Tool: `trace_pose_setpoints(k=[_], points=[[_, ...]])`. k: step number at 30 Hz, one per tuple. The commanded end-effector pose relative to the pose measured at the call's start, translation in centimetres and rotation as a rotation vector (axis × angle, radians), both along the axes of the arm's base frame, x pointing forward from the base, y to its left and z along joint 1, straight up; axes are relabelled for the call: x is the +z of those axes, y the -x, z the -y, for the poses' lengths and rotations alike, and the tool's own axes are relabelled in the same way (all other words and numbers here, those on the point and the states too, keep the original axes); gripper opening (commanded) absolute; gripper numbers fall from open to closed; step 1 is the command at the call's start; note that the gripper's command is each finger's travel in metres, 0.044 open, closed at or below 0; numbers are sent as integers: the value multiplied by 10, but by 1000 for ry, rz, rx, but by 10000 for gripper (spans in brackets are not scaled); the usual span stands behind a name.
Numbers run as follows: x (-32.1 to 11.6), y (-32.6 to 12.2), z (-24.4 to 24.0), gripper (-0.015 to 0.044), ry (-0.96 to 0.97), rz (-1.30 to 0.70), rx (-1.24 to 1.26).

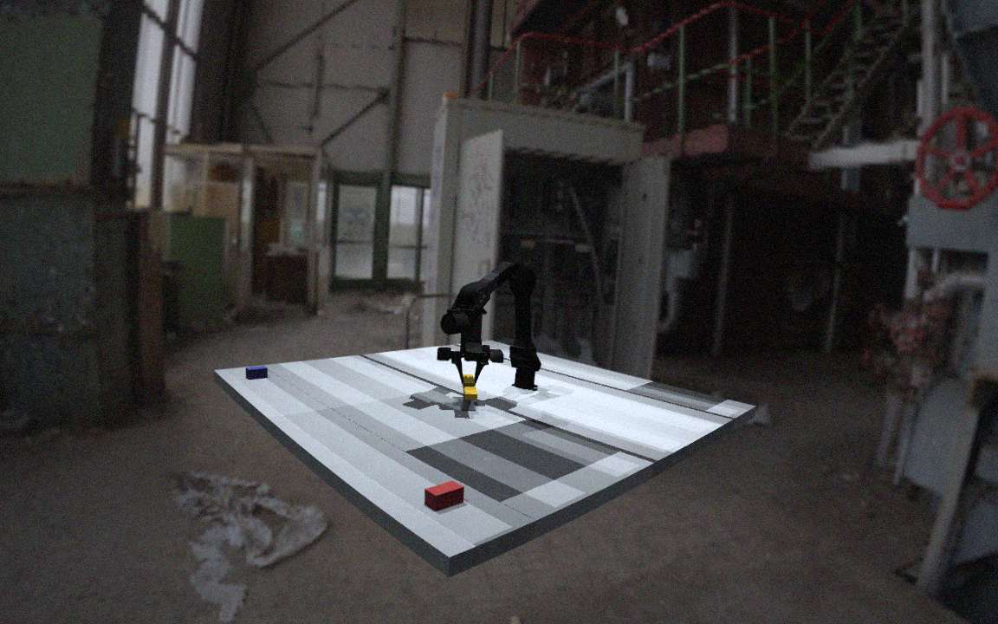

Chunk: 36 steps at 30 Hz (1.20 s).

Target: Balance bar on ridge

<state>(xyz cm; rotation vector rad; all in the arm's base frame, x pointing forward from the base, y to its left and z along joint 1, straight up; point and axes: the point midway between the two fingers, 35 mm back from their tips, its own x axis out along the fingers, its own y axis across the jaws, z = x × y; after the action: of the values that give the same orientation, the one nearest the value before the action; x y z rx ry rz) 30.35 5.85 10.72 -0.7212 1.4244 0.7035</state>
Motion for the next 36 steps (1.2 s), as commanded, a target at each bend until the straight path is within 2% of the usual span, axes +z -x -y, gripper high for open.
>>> trace_pose_setpoints(k=[1, 36], points=[[0, -1, -1, 0, -5, 3, -5], [-3, -1, -1, 0, -5, 3, -5]])
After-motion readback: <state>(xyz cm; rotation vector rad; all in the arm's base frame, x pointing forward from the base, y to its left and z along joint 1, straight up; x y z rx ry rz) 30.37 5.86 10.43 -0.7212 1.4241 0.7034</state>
